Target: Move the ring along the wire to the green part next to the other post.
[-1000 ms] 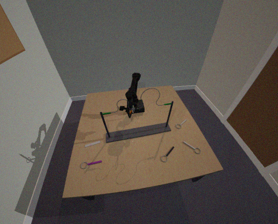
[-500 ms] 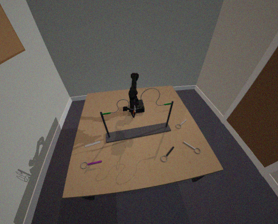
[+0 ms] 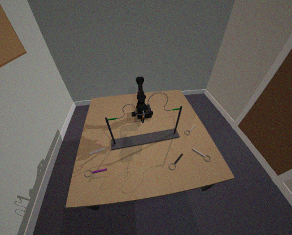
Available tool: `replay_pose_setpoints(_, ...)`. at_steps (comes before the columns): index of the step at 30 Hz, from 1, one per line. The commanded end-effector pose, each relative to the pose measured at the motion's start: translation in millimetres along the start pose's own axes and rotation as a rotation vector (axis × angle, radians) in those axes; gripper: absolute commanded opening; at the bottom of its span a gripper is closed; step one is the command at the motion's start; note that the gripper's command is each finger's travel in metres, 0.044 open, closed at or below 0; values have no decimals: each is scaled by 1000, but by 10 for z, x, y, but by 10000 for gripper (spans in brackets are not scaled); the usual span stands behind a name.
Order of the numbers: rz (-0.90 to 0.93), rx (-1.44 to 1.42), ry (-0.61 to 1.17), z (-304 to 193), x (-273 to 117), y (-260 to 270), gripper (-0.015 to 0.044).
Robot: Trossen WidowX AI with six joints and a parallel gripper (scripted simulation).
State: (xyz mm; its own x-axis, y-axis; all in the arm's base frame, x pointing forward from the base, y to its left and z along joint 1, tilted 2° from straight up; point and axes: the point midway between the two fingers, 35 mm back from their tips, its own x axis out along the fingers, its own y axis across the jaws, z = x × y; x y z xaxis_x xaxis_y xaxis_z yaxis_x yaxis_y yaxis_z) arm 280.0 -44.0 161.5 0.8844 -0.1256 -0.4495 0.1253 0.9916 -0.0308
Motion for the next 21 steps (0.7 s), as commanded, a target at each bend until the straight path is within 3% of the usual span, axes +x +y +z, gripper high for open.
replay_pose_setpoints(1, 1, 20, 4, -13, -6, 52, -150)
replay_pose_setpoints(21, 110, 226, 25, 30, -80, 521, -150)
